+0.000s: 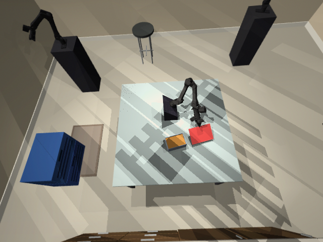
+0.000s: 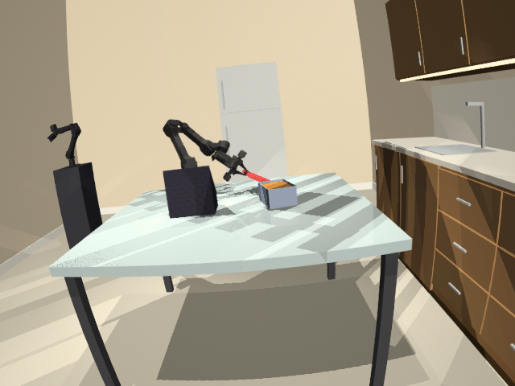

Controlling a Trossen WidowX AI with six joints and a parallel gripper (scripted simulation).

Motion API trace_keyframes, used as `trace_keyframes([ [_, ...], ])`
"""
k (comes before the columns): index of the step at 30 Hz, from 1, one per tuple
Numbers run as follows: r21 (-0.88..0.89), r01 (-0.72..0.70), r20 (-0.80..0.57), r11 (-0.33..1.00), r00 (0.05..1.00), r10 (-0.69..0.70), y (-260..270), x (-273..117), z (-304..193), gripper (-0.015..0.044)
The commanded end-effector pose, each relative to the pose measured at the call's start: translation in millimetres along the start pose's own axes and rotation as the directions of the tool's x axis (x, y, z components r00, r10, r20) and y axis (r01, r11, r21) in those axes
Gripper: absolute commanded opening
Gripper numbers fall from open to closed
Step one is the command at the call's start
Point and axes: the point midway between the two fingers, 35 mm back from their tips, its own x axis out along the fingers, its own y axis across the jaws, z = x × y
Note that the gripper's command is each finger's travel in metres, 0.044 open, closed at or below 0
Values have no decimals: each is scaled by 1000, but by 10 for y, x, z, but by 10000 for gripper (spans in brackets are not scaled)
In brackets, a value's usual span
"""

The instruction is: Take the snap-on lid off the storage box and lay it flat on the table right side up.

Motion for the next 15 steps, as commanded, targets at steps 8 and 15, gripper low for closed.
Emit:
trace_keyframes([
  [8, 5, -6, 12, 1000, 1000, 6, -65, 64, 33, 0],
  [15, 5, -6, 12, 1000, 1000, 6, -108, 100, 34, 0],
])
